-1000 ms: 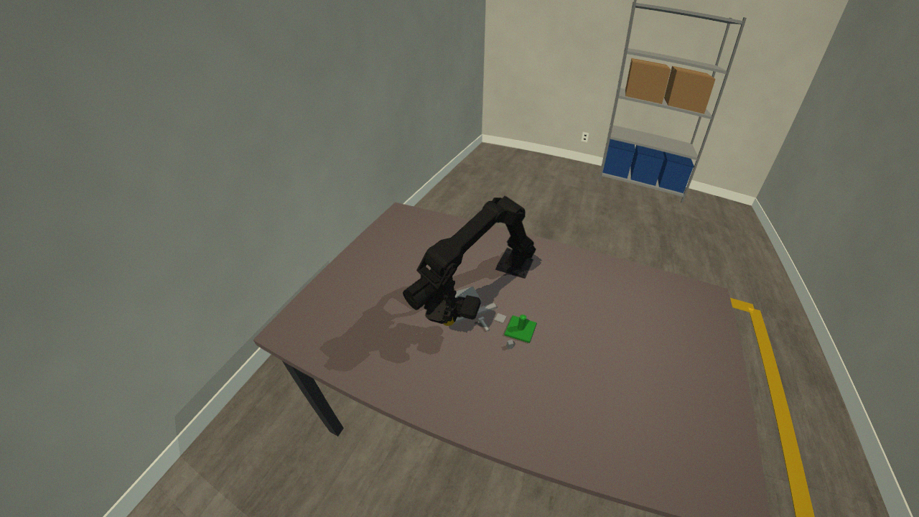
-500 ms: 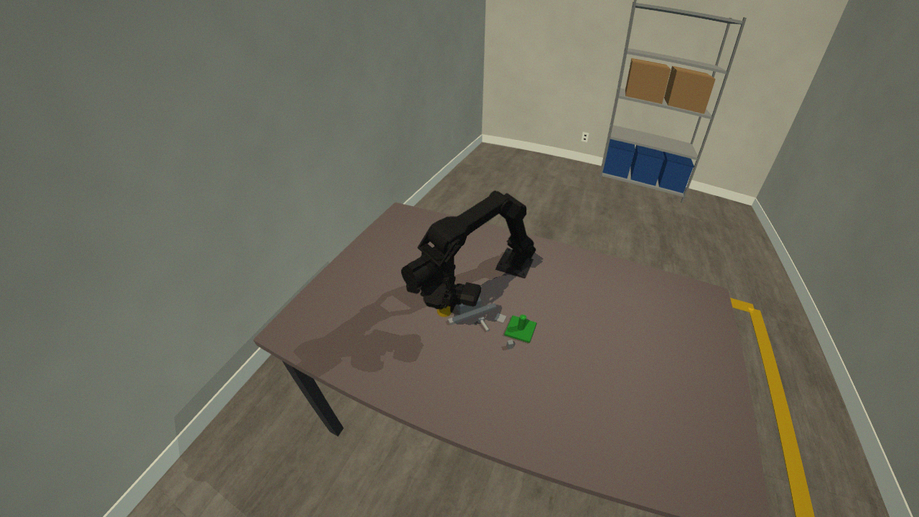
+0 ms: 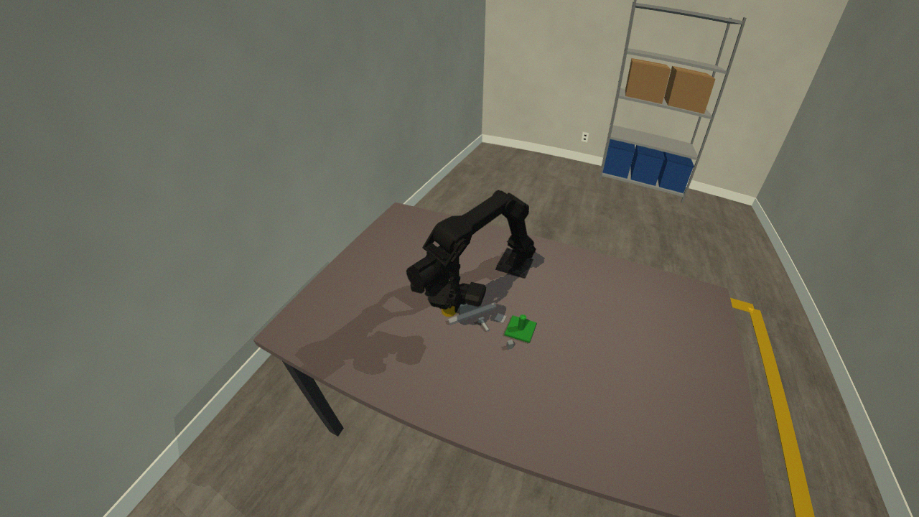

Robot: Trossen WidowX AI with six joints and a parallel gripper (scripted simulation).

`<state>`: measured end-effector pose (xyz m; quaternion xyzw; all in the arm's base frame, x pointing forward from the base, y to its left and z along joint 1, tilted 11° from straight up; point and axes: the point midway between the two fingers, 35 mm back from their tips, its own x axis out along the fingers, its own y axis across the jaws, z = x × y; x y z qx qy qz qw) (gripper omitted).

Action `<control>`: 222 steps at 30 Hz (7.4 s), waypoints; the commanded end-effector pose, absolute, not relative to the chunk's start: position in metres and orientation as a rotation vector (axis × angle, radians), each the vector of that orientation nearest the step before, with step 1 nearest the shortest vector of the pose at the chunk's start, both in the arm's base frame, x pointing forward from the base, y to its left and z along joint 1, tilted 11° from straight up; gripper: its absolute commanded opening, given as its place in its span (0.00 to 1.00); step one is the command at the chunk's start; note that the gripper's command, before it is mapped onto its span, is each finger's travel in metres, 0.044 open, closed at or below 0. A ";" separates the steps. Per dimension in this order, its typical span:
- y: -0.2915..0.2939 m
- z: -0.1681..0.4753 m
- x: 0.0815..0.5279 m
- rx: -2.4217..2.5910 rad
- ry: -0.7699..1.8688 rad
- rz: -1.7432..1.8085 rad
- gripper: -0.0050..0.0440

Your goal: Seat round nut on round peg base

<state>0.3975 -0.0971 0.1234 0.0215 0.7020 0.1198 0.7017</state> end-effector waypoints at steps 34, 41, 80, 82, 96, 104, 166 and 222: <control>0.005 0.149 0.360 0.074 1.532 0.221 0.00; 0.024 0.150 0.347 0.084 1.533 0.214 0.00; 0.088 0.141 0.283 0.130 1.541 0.188 0.00; 0.089 0.139 0.283 0.130 1.541 0.188 0.00; 0.093 0.120 0.284 0.130 1.541 0.188 0.00; 0.093 0.116 0.284 0.130 1.541 0.188 0.00; 0.095 0.107 0.284 0.129 1.539 0.190 0.00; 0.099 0.091 0.285 0.128 1.538 0.192 0.00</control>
